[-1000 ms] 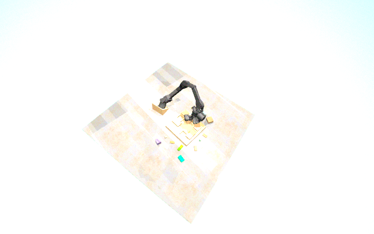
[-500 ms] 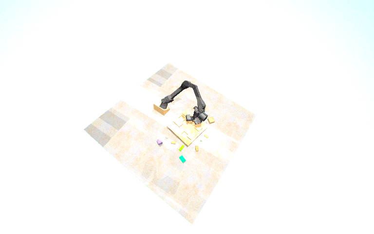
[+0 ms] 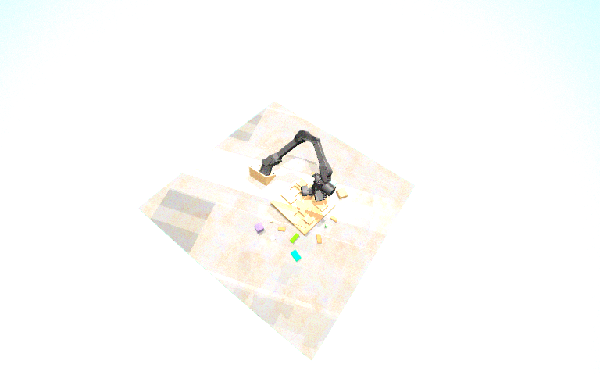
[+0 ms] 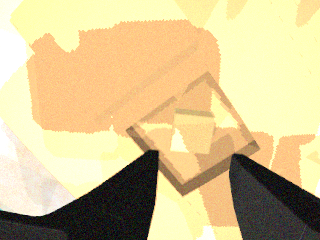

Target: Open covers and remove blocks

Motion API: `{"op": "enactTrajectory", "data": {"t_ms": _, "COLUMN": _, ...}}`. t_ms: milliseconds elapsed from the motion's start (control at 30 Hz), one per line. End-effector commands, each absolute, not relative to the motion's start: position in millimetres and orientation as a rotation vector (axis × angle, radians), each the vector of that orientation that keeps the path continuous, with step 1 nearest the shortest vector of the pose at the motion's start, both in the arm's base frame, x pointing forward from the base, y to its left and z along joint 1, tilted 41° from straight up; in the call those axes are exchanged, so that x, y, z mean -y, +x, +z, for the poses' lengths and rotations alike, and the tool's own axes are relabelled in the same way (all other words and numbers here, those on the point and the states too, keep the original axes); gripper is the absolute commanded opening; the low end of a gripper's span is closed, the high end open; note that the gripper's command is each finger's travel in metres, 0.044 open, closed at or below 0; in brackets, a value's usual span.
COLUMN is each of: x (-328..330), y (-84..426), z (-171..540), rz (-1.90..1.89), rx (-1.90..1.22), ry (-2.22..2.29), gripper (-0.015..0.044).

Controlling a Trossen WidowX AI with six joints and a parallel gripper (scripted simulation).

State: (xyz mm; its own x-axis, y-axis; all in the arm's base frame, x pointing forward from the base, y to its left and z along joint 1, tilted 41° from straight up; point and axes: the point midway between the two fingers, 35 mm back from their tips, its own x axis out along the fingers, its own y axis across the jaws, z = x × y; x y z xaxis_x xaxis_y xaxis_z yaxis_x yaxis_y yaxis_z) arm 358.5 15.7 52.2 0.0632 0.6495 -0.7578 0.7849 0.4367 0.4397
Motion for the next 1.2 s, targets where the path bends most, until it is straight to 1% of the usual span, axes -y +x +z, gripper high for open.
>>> {"op": "enactTrajectory", "data": {"t_ms": 0, "x": -16, "y": 358, "z": 51, "rz": -0.162, "rx": -1.646, "ry": 1.277, "gripper": 0.0144}}
{"op": "enactTrajectory", "data": {"t_ms": 1167, "x": -29, "y": 359, "z": 36, "rz": -0.162, "rx": -1.646, "ry": 1.277, "gripper": 0.0144}}
